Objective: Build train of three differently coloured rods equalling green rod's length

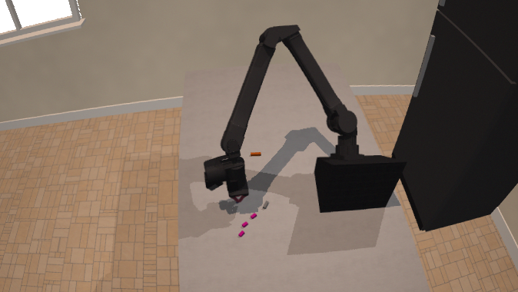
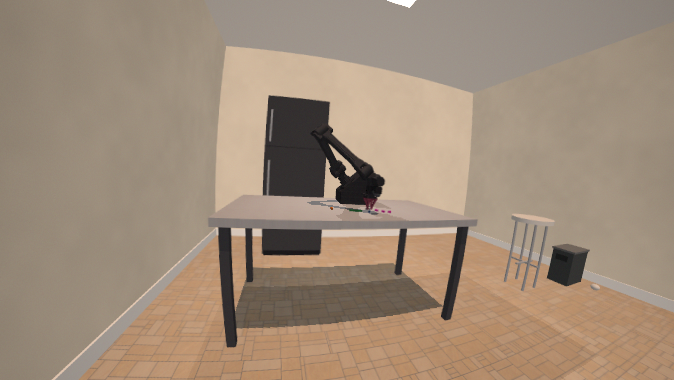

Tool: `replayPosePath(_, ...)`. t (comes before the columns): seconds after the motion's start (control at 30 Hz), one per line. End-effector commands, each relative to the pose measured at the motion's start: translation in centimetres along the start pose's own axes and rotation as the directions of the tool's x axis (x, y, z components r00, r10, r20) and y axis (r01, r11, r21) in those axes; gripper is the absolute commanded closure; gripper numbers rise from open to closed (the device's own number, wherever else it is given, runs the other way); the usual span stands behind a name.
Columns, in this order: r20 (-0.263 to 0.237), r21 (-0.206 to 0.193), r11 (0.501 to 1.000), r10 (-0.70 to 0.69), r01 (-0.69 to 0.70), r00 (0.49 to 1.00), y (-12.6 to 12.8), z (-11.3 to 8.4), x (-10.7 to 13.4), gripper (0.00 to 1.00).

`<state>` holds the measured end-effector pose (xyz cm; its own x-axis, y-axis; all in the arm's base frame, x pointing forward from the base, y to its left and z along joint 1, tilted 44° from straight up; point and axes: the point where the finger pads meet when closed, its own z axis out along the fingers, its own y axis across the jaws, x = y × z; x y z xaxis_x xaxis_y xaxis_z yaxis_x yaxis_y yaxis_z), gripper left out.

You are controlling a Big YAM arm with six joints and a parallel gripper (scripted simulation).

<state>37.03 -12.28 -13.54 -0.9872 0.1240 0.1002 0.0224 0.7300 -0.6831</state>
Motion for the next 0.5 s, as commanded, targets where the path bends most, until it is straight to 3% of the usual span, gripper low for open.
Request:
replayPosePath(0.0,0.038,-0.004,1.000,0.027,-0.027,0.999,-1.19,-1.28,-2.26,0.77)
replayPosePath(0.47,0.029,-0.003,1.000,0.019,-0.019,0.999,-1.09,-1.07,-1.62,0.77)
